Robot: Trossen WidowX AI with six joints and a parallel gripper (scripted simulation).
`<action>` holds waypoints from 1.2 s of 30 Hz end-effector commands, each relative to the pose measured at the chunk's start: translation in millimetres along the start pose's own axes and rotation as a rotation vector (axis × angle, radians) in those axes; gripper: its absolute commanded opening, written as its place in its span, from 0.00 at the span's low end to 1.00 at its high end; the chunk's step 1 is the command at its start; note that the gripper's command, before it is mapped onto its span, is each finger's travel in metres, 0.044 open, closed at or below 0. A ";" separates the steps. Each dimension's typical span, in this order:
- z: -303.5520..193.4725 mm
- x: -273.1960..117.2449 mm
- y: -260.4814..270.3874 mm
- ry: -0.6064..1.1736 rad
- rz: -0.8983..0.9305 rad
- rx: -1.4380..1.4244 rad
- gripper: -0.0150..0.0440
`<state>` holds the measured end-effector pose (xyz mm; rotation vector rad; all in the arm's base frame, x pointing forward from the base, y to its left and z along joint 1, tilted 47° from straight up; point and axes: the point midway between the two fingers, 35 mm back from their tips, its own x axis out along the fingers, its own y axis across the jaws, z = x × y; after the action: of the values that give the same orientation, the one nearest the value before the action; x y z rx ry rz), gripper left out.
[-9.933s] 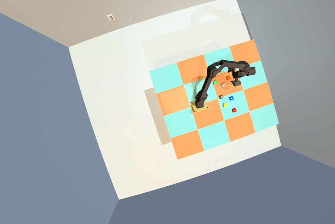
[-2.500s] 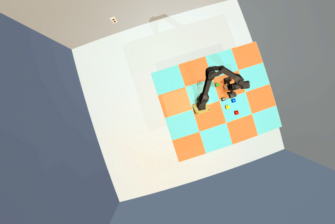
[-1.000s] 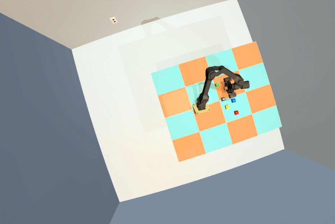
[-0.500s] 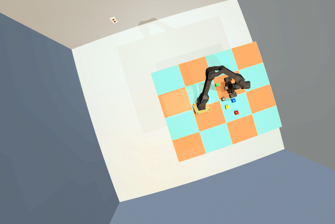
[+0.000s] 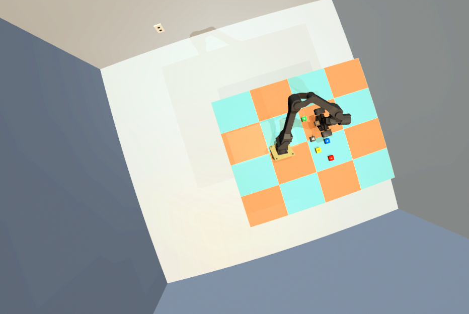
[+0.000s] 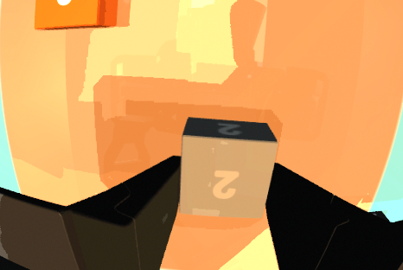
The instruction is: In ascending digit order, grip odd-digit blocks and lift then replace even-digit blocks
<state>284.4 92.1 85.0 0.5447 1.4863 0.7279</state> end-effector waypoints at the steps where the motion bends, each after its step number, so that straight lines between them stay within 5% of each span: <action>1: 0.1 3.5 -0.6 -0.001 -0.003 -0.002 0.46; 19: 0.0 13.8 -0.5 -0.001 -0.003 -0.002 0.46; 30: 0.0 13.8 -0.5 -0.001 -0.003 -0.002 0.93; 36: 0.6 -10.7 -0.9 -0.001 -0.005 -0.001 0.93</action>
<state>282.0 100.0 78.3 0.5392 1.4942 0.7321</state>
